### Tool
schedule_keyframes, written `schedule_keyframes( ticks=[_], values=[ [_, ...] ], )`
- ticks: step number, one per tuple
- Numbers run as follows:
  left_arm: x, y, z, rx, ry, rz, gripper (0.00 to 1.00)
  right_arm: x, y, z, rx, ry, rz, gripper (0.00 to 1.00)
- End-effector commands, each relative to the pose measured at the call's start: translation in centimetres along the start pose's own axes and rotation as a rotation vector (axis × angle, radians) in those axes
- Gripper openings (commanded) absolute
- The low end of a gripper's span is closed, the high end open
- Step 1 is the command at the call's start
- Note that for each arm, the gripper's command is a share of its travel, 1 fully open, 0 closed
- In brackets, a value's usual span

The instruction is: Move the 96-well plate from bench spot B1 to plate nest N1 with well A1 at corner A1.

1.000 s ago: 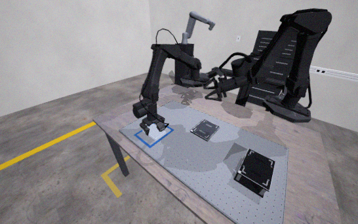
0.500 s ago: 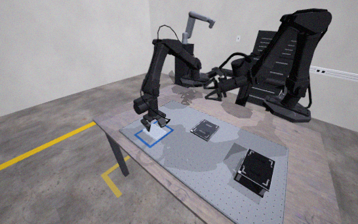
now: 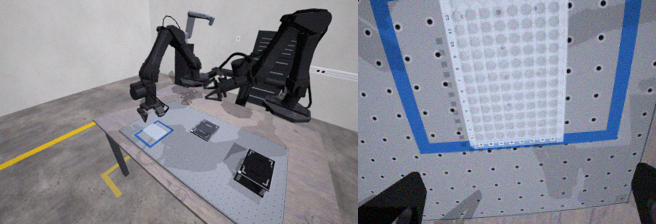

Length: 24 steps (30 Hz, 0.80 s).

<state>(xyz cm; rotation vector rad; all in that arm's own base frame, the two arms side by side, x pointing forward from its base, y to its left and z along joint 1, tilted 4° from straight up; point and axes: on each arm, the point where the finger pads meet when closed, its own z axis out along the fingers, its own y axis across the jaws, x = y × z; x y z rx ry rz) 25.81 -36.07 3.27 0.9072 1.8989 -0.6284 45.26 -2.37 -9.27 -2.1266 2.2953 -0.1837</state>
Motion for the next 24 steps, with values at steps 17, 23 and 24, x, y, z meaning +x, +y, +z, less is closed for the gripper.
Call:
schedule_keyframes(
  ticks=[17, 23, 24],
  values=[
    [-1.9, -0.4, -0.3, 0.014, -0.050, 0.010, 1.00, -0.2, -0.3, 0.4, -0.002, 0.015, 0.724, 1.00],
    [-1.9, -0.4, -0.3, 0.014, -0.050, 0.010, 1.00, -0.3, -0.3, 0.7, -0.004, 0.019, 0.969, 1.00],
    [-1.9, -0.4, -0.3, 0.014, -0.050, 0.010, 1.00, -0.3, -0.3, 0.8, -0.004, 0.020, 1.010, 1.00]
  ],
)
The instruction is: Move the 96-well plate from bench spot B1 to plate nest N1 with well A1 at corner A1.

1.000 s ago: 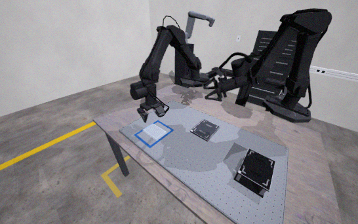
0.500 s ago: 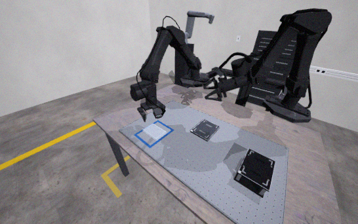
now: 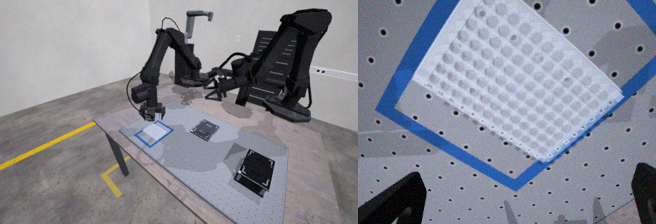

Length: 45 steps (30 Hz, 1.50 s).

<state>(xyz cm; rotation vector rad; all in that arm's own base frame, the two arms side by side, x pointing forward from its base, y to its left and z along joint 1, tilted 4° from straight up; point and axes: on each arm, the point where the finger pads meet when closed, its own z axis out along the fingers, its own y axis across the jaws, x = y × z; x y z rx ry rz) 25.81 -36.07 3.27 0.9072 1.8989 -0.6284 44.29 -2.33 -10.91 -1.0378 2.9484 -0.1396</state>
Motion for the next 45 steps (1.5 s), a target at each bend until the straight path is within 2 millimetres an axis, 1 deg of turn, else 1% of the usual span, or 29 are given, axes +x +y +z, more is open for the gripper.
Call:
schedule_keyframes(
  ticks=[1, 2, 3, 7, 17, 19, 24, 34, 36, 37, 39, 45],
  values=[
    [-1.9, -0.4, -0.3, 0.014, -0.050, 0.010, 1.00, -1.2, -0.7, -0.8, 0.029, -0.017, 0.195, 1.00],
    [-1.9, -0.4, -0.3, 0.014, -0.050, 0.010, 1.00, -1.2, -0.7, -0.8, 0.029, -0.017, 0.195, 1.00],
    [-1.9, -0.4, -0.3, 0.014, -0.050, 0.010, 1.00, -1.3, -0.8, -1.0, 0.032, -0.022, 0.239, 1.00],
    [-1.9, -0.4, -0.3, 0.014, -0.050, 0.010, 1.00, -1.2, -0.7, -0.5, 0.025, -0.016, 0.441, 1.00],
    [-1.9, -0.4, -0.3, 0.014, -0.050, 0.010, 1.00, -1.4, -0.5, 0.1, 0.010, -0.017, 0.849, 1.00],
    [-1.9, -0.4, -0.3, 0.014, -0.050, 0.010, 1.00, -1.4, -0.5, 0.1, 0.010, -0.017, 0.849, 1.00],
    [-1.9, -0.4, -0.3, 0.014, -0.050, 0.010, 1.00, -1.5, -0.4, 0.5, 0.005, -0.015, 1.095, 1.00],
    [-1.9, -0.4, -0.3, 0.014, -0.050, 0.010, 1.00, -1.6, -0.3, 1.1, -0.004, -0.011, 1.514, 1.00],
    [-1.9, -0.4, -0.3, 0.014, -0.050, 0.010, 1.00, -1.6, -0.3, 1.1, -0.004, -0.011, 1.514, 1.00],
    [-1.9, -0.4, -0.3, 0.014, -0.050, 0.010, 1.00, -1.7, -0.5, 0.8, -0.006, -0.019, 1.558, 1.00],
    [-1.9, -0.4, -0.3, 0.014, -0.050, 0.010, 1.00, -1.4, -0.5, 1.3, -0.007, -0.009, 1.651, 1.00],
    [-1.9, -0.4, -0.3, 0.014, -0.050, 0.010, 1.00, -1.7, -0.7, 1.7, -0.017, -0.018, 1.926, 1.00]
  ],
)
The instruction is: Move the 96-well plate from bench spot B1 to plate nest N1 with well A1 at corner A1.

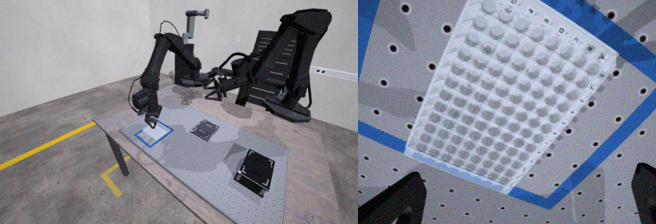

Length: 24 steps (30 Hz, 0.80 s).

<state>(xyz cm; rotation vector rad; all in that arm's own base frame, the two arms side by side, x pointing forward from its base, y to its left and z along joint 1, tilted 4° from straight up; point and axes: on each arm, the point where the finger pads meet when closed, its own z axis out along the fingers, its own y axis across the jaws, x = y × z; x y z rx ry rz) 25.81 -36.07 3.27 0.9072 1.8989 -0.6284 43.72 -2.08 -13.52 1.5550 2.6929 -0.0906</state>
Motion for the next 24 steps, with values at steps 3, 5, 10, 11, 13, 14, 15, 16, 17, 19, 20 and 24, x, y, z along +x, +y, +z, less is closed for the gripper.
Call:
schedule_keyframes(
  ticks=[3, 5, 10, 11, 13, 14, 15, 16, 17, 19, 20, 24],
  values=[
    [-1.85, -0.39, -0.31, 0.014, -0.050, 0.010, 1.00, -1.12, 2.16, -0.79, -0.060, -0.025, 0.325, 1.00],
    [-1.85, -0.39, -0.31, 0.014, -0.050, 0.010, 1.00, -1.12, 2.20, -0.68, -0.062, -0.022, 0.404, 1.00],
    [-1.85, -0.39, -0.31, 0.014, -0.050, 0.010, 1.00, -1.18, 2.30, -0.81, -0.068, -0.018, 0.512, 1.00],
    [-1.85, -0.39, -0.31, 0.014, -0.050, 0.010, 1.00, -1.12, 2.25, -0.50, -0.066, -0.015, 0.550, 1.00],
    [-1.85, -0.39, -0.31, 0.014, -0.050, 0.010, 1.00, -1.05, 2.16, -0.34, -0.062, -0.012, 0.590, 1.00],
    [-1.85, -0.39, -0.31, 0.014, -0.050, 0.010, 1.00, -0.98, 2.05, -0.30, -0.057, -0.010, 0.601, 1.00],
    [-1.85, -0.39, -0.31, 0.014, -0.050, 0.010, 1.00, -0.96, 2.02, -0.26, -0.056, -0.009, 0.612, 1.00],
    [-1.85, -0.39, -0.31, 0.014, -0.050, 0.010, 1.00, -0.95, 2.00, -0.24, -0.055, -0.009, 0.614, 1.00],
    [-1.85, -0.39, -0.31, 0.014, -0.050, 0.010, 1.00, -0.94, 1.99, -0.23, -0.055, -0.009, 0.605, 1.00],
    [-1.85, -0.39, -0.31, 0.014, -0.050, 0.010, 1.00, -0.93, 1.96, -0.27, -0.053, -0.009, 0.596, 1.00],
    [-1.85, -0.39, -0.31, 0.014, -0.050, 0.010, 1.00, -1.04, 2.09, -0.57, -0.060, -0.011, 0.596, 1.00],
    [-1.85, -0.39, -0.31, 0.014, -0.050, 0.010, 1.00, -1.06, 2.12, -0.63, -0.061, -0.011, 0.596, 1.00]
  ],
)
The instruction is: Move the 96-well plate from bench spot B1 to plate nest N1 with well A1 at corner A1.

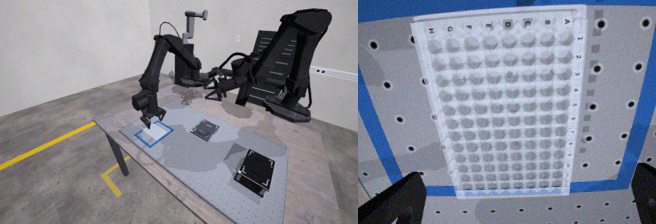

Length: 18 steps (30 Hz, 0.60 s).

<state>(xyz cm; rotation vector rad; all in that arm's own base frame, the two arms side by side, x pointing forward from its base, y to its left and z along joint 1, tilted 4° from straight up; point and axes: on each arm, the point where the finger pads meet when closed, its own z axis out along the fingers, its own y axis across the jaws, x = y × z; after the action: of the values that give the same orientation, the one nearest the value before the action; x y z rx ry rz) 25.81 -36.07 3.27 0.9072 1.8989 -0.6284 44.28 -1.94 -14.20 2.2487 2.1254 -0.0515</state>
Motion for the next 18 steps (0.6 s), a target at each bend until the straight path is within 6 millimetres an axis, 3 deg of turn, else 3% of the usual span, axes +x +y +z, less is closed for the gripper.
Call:
schedule_keyframes(
  ticks=[1, 18],
  values=[
    [-1.8, -0.4, -0.3, 0.014, -0.050, 0.010, 1.00, 0.1, 1.8, -1.3, -0.051, -0.003, 0.016, 1.00],
    [-1.8, -0.4, -0.3, 0.014, -0.050, 0.010, 1.00, 0.0, 2.6, 0.7, -0.044, -0.012, 0.016, 1.00]
  ],
)
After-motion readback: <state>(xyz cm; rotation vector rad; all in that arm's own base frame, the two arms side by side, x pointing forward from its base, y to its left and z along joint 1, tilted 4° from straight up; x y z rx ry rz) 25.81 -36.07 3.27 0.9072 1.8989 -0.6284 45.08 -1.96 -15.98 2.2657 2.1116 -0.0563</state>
